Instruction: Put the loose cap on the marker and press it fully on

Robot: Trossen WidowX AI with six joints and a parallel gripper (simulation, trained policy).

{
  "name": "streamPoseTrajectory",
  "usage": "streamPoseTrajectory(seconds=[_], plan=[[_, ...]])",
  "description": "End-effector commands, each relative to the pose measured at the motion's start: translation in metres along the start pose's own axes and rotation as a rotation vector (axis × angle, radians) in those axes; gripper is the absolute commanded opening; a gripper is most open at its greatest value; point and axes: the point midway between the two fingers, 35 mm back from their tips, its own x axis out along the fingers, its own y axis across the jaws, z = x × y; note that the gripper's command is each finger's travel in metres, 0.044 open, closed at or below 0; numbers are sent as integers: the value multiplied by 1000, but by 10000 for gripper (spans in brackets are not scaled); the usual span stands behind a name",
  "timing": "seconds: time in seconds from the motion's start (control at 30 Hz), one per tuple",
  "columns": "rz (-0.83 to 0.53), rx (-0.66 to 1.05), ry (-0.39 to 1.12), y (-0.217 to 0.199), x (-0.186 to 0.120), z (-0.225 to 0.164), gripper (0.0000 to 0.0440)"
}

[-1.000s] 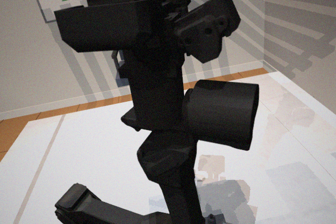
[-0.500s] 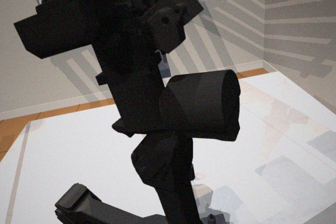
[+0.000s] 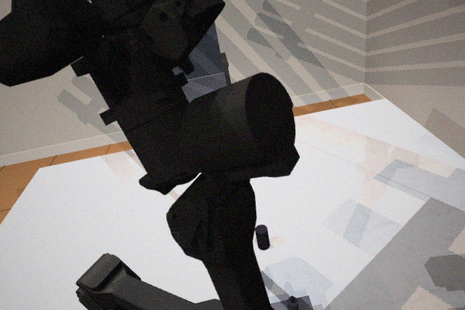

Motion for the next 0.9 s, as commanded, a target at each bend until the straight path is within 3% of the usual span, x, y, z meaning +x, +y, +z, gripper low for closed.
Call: streamPoseTrajectory(seconds=[0.0, 0.87], plan=[[-23, 10, 58, -3, 3, -17, 305], [-206, 53, 365, -29, 7, -103, 310]])
